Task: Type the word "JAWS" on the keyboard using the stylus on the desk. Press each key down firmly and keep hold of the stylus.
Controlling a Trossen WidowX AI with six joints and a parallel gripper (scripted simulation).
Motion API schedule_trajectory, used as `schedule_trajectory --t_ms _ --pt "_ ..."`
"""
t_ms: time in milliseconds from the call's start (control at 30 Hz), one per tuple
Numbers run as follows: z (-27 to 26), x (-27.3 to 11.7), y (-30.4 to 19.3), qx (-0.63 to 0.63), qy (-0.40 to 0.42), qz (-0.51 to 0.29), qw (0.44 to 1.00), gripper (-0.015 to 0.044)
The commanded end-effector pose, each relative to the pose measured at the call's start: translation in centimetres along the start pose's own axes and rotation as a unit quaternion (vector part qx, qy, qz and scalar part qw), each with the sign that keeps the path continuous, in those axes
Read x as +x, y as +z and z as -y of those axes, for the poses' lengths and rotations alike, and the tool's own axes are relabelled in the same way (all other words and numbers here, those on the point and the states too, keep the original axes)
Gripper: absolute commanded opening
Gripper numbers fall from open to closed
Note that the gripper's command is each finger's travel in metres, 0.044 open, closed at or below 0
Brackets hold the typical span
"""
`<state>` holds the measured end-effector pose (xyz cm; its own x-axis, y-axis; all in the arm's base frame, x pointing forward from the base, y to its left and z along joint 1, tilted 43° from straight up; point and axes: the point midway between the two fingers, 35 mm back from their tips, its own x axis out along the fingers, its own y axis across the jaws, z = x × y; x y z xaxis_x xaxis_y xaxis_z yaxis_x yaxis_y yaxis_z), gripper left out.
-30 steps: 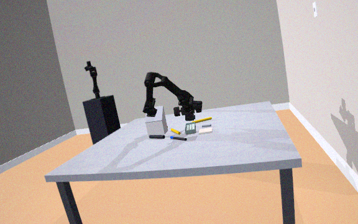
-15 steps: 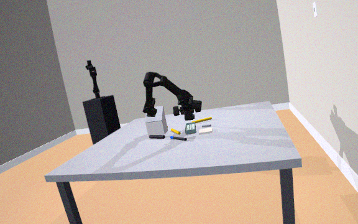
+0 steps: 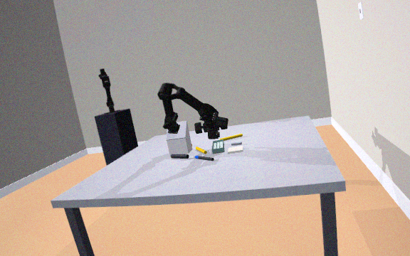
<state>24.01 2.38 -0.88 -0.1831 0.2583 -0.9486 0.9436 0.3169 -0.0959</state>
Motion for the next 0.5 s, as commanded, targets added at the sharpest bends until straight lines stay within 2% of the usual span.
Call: schedule_trajectory --t_ms 0,433,467 --pt "0.1 -0.1 0.5 -0.001 0.001 0.002 1.000 0.0000" --pt "0.2 0.7 1.8 -0.001 0.001 0.002 1.000 0.0000" --pt "0.1 0.7 1.8 -0.001 0.001 0.003 1.000 0.0026"
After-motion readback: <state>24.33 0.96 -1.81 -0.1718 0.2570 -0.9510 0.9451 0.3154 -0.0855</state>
